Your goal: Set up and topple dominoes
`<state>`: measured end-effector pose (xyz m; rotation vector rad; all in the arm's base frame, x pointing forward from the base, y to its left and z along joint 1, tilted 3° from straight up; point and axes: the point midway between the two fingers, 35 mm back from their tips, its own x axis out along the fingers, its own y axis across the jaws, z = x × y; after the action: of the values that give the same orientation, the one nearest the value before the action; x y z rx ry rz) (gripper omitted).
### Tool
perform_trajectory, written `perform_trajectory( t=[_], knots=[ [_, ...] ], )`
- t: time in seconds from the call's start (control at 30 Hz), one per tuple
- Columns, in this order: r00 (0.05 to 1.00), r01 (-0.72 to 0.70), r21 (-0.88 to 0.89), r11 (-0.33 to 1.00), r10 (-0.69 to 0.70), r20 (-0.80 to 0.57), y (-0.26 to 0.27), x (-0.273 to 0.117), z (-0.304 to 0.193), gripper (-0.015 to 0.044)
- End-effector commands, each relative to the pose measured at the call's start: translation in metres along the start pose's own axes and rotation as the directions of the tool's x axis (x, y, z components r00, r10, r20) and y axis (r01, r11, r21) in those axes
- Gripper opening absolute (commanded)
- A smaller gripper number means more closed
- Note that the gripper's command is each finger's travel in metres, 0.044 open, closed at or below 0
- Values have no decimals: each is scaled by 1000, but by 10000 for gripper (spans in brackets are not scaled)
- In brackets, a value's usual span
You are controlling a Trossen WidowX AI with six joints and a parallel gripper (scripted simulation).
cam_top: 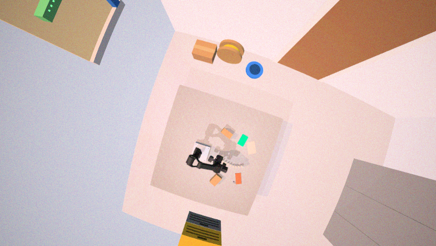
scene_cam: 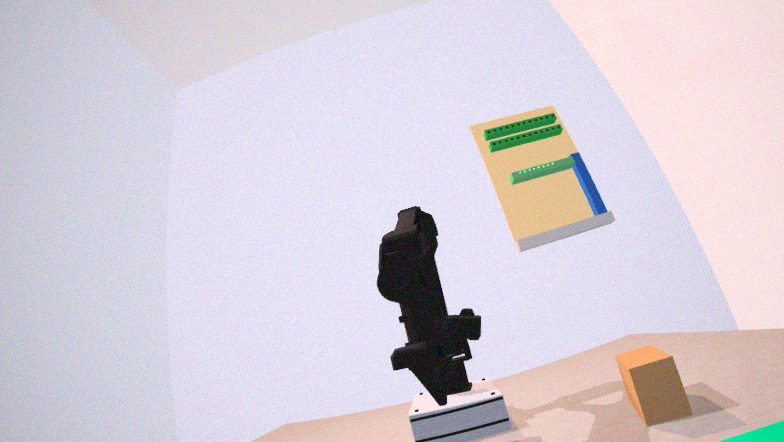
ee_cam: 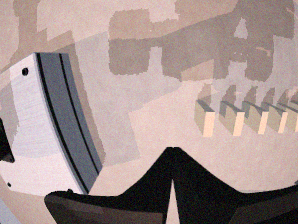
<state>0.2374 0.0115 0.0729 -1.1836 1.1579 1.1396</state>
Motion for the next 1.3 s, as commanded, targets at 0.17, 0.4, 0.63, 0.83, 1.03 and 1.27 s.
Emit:
perform_trajectory(
  t=[0.17,0.4,0.63,0.83,1.03,1.27],
  knots=[
    [1000,0,-6,1000,0,5,2,78,2,0],
    [1000,0,-6,1000,0,5,2,80,2,0],
    [1000,1,-6,1000,-1,5,-10,79,2,0],
    [1000,2,-6,1000,-2,5,-20,79,2,0],
    [1000,3,-6,1000,-3,5,-30,79,2,0],
    [1000,0,-2,1000,0,1,-32,78,2,0]
  ],
)
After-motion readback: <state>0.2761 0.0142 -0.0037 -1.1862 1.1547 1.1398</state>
